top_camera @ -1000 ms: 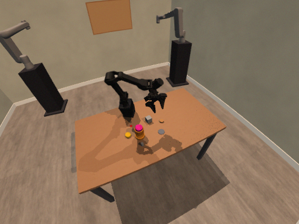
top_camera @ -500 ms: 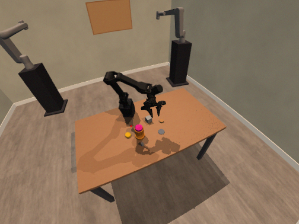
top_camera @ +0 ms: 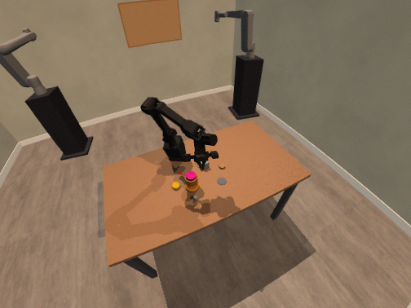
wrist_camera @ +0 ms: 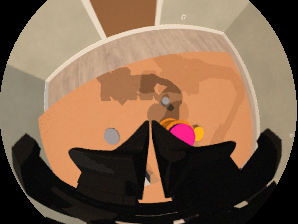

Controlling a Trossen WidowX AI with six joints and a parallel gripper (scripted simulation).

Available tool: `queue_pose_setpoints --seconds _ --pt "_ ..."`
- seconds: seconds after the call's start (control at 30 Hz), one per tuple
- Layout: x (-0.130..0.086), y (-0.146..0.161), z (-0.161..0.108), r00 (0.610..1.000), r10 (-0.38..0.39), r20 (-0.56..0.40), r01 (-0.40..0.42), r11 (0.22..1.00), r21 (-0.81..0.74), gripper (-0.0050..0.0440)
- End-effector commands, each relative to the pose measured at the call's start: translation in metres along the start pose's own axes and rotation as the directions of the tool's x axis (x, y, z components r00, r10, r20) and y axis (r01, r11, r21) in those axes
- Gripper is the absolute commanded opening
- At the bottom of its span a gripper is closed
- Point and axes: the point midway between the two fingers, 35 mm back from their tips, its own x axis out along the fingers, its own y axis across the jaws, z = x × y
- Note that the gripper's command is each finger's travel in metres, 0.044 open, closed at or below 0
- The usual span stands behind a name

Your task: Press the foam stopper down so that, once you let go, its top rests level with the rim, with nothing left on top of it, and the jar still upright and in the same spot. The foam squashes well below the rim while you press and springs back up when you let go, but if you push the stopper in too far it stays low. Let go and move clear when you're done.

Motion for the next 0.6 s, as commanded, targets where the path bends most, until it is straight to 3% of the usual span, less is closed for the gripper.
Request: queue_pose_setpoints --seconds 0.0,0.2,0.27,0.37,0.57 --pt "0.007 -0.021 0.000 0.990 0.001 -0.139 -0.023 0.987 -0.157 0.0000" --pt "0.012 -0.050 -0.016 0.949 -0.011 -0.314 -0.091 0.947 -0.309 0.0000" --pt "0.012 -0.050 -0.016 0.949 -0.011 -0.314 -0.091 0.947 -0.309 0.0000" --pt "0.011 -0.065 -0.026 0.912 -0.005 -0.410 -0.172 0.903 -0.394 0.0000" --pt "0.011 -0.068 -0.028 0.902 -0.002 -0.431 -0.190 0.895 -0.403 0.0000"
